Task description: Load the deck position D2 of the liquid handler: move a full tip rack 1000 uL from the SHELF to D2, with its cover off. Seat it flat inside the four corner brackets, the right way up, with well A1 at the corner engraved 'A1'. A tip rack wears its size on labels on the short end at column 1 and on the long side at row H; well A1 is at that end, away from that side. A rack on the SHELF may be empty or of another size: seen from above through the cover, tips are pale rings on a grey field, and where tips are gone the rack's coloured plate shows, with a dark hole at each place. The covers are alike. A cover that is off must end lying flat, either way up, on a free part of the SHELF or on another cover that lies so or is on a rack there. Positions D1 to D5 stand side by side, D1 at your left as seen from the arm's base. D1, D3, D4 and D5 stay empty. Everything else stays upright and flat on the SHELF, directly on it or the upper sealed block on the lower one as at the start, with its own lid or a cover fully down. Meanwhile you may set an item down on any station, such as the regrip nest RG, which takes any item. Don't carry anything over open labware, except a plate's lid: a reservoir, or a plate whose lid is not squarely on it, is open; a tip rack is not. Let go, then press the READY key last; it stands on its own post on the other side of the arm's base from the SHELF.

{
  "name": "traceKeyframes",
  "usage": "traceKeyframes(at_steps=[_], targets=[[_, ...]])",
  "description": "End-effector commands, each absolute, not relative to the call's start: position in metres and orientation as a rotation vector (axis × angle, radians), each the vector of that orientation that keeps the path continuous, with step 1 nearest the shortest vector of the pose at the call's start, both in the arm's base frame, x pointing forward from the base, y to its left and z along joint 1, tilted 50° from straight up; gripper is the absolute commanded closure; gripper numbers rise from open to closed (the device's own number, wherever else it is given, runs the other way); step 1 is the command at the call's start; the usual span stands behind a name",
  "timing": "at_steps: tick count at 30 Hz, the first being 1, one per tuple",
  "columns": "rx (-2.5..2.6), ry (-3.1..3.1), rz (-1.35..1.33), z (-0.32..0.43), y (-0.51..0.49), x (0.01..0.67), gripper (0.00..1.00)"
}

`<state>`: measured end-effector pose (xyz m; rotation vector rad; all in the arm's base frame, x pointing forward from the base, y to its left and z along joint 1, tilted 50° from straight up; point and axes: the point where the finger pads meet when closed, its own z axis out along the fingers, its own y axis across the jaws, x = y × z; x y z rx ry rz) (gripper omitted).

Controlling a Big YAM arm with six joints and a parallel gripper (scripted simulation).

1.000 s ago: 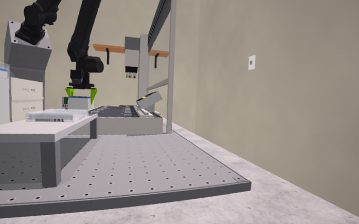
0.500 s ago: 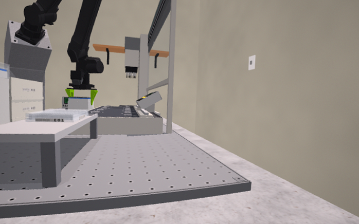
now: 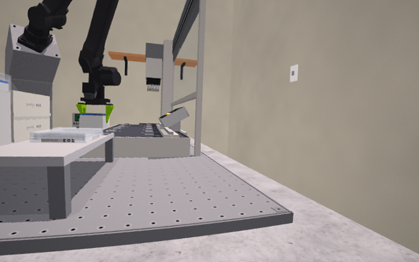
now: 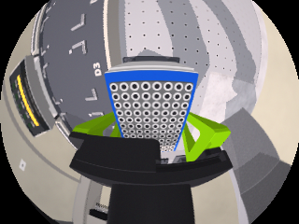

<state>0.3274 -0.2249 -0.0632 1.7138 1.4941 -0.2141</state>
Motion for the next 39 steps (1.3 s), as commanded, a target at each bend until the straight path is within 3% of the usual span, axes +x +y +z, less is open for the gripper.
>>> traceKeyframes(at_steps=[1,25,26,39], targets=[[1.708,1.483,-0.215,-0.0601,-0.2293,0.3295,1.0],[1.707,1.481,-0.213,-0.0586,-0.2299,0.3298,1.0],[1.707,1.481,-0.213,-0.0586,-0.2299,0.3298,0.0],[1.708,1.48,-0.213,-0.0586,-0.2299,0.3298,0.0]])
